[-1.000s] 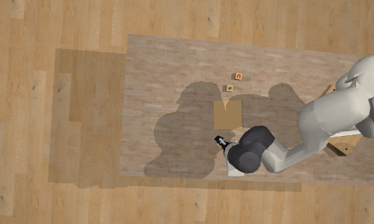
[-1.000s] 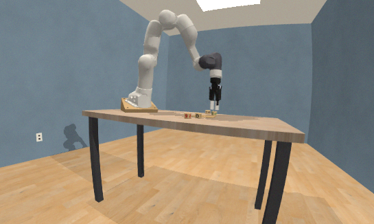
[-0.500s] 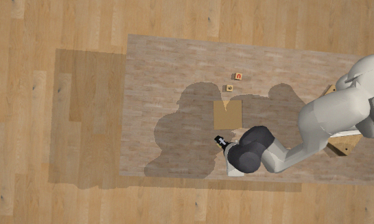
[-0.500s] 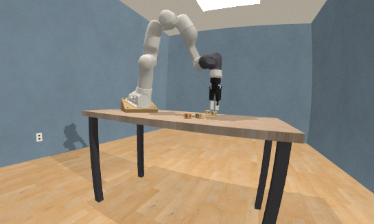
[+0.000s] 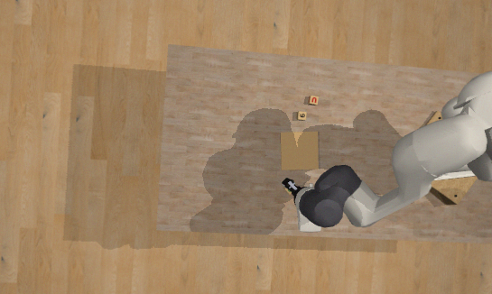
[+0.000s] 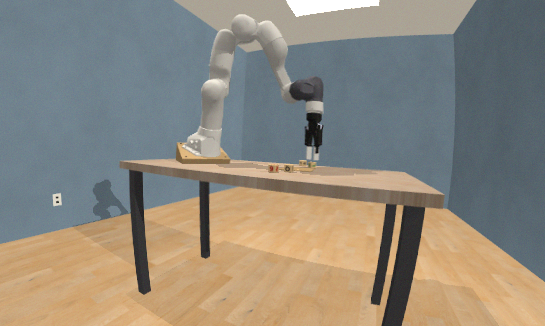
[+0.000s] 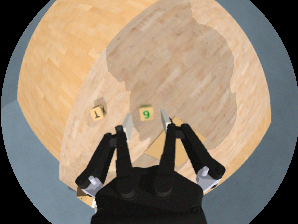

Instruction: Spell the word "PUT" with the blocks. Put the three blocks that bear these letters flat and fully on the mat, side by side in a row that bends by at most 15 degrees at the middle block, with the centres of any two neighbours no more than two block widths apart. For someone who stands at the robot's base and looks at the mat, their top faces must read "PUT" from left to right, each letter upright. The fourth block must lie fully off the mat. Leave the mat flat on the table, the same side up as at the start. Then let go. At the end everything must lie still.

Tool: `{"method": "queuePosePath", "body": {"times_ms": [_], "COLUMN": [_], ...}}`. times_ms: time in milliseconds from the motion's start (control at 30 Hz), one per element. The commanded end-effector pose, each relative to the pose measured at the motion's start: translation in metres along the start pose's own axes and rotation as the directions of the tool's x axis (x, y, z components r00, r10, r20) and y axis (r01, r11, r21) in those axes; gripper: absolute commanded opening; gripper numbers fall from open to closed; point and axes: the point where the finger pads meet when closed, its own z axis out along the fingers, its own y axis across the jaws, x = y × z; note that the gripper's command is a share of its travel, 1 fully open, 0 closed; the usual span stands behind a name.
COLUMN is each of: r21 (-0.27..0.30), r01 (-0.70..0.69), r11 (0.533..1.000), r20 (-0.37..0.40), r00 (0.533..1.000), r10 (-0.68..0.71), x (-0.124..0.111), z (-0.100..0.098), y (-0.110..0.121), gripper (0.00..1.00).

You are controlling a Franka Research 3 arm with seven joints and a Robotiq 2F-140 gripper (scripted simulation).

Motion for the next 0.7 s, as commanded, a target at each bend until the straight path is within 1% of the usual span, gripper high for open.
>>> {"method": "queuePosePath", "body": {"times_ms": [0,367,667], "r21": [-0.002,-0.002,-0.002], "r01": [0.0,0.0,0.0], "r11": [1.0,1.0,1.0], "r20": [-0.001,-0.001,-0.001], "r00": [1.0,1.0,1.0], "r10": [0.0,0.0,0.0], "x": [0.0,0.0,0.0], "z": [0.0,0.002,0.017], "y": [0.002,0.002,0.002], "gripper": [0.4,0.4,0.4]}}
